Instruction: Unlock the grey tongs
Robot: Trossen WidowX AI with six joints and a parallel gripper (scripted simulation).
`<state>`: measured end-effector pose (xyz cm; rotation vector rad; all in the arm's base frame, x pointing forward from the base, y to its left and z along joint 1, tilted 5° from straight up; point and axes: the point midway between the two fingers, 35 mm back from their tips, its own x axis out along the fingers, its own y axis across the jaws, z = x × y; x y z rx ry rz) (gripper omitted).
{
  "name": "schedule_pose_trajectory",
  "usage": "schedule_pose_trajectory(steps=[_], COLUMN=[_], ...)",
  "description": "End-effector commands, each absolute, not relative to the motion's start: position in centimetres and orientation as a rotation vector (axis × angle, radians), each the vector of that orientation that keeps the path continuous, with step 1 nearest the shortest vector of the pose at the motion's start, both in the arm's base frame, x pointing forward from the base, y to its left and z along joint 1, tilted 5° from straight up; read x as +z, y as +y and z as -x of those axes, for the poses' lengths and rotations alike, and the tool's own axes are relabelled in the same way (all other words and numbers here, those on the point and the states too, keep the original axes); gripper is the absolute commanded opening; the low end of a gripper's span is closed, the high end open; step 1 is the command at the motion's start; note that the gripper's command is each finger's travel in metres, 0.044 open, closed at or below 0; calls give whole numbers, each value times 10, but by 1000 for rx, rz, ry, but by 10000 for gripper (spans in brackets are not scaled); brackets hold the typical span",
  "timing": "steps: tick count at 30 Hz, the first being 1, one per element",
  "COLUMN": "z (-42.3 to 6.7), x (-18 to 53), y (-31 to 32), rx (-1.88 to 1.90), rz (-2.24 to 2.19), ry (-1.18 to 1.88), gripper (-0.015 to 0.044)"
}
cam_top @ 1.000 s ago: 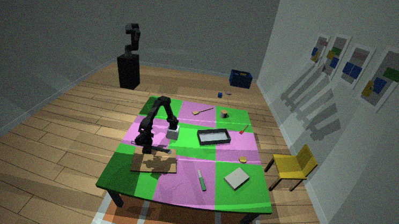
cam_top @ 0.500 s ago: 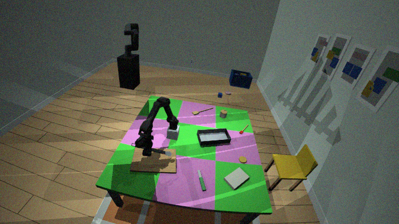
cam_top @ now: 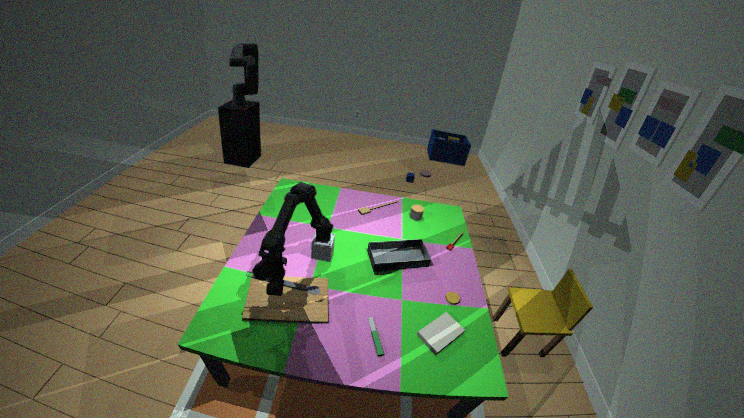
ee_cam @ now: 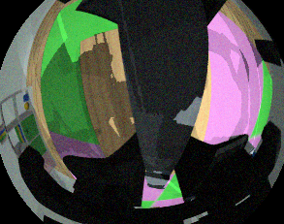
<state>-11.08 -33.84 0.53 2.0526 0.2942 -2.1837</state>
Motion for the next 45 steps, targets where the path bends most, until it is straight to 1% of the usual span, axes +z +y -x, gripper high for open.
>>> schedule_pose_trajectory(steps=[1,27,45], z=[111,111,112], x=[-2,-36,-35], y=[-338,-332,-332], rx=[-2177,-2177,-2183], rz=[-2054,-2054,-2056], ry=[296,297,298], gripper=[-150,-150,323])
